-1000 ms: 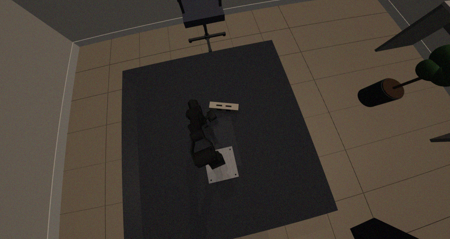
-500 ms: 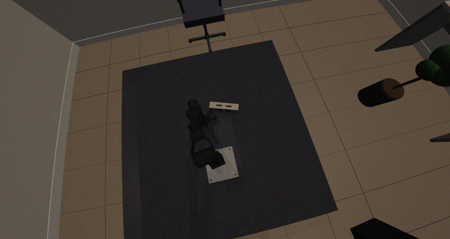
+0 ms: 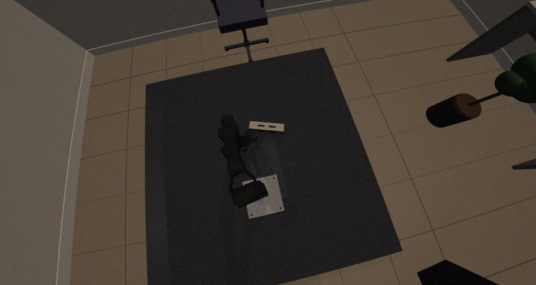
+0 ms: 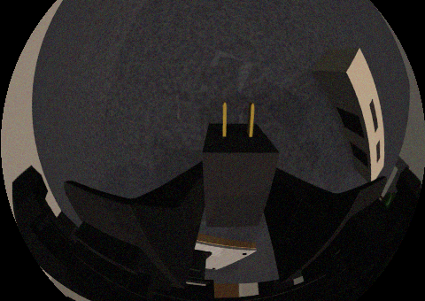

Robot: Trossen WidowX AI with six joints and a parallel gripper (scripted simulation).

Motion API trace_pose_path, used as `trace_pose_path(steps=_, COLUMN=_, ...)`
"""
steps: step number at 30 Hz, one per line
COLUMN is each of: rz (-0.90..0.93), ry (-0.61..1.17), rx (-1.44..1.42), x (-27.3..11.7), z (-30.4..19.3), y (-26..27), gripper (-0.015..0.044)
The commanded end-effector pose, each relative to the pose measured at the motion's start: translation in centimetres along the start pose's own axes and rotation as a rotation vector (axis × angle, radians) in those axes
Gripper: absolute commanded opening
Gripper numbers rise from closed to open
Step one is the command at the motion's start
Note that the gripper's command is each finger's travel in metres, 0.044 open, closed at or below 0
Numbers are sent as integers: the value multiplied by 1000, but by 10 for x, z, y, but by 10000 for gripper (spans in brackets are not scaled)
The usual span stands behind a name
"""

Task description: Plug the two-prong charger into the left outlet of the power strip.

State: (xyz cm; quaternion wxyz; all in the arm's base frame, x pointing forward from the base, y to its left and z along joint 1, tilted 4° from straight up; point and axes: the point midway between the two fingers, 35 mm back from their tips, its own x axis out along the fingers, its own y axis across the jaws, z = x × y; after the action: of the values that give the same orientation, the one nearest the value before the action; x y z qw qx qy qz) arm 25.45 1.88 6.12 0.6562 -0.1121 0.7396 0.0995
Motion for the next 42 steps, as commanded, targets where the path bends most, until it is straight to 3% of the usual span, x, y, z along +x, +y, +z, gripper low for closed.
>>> trace_pose_path(steps=1, rz=3, ry=-7, rx=3, x=-9, z=-1, y=0, gripper=0)
trace_pose_path(steps=42, rz=39, ry=-3, rx=585, x=35, z=-34, y=-64, gripper=0)
